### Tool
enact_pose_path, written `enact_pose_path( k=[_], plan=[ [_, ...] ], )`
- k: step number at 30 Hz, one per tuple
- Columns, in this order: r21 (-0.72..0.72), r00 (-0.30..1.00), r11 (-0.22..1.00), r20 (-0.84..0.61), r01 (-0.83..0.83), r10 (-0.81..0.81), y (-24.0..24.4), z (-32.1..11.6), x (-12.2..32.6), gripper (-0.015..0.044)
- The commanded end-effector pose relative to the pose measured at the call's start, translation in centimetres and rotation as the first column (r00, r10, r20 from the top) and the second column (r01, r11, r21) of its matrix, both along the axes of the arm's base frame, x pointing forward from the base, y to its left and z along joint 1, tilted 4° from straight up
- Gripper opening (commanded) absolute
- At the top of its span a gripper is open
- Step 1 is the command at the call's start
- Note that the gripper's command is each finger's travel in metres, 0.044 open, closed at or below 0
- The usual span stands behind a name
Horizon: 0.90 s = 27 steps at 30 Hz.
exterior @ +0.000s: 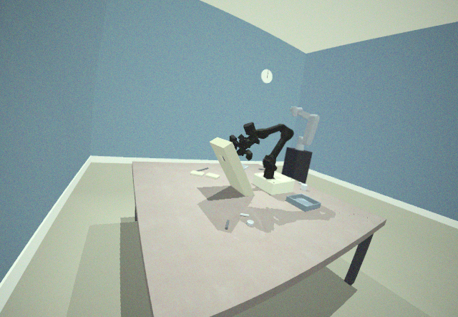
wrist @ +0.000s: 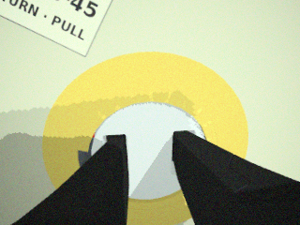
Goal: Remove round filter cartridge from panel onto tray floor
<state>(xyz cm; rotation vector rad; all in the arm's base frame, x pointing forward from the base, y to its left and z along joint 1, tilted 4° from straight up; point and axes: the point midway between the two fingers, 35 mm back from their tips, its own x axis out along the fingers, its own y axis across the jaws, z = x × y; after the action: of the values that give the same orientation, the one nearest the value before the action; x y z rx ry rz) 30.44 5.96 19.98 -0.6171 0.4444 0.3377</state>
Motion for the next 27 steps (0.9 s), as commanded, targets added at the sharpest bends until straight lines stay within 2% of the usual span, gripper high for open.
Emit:
enact_pose_path(
  k=[1, 18, 27],
  plan=[
    [-0.036, 1.0, 0.999, 0.0, -0.014, 0.014, -0.1, -0.2, 0.2, 0.0],
    [0.033, 0.999, 0.999, -0.018, 0.027, -0.026, -1.2, 3.4, -6.0, 0.0],
    [0.035, 0.999, 0.999, -0.019, 0.029, -0.028, -1.3, 3.3, -6.3, 0.0]
  ],
)
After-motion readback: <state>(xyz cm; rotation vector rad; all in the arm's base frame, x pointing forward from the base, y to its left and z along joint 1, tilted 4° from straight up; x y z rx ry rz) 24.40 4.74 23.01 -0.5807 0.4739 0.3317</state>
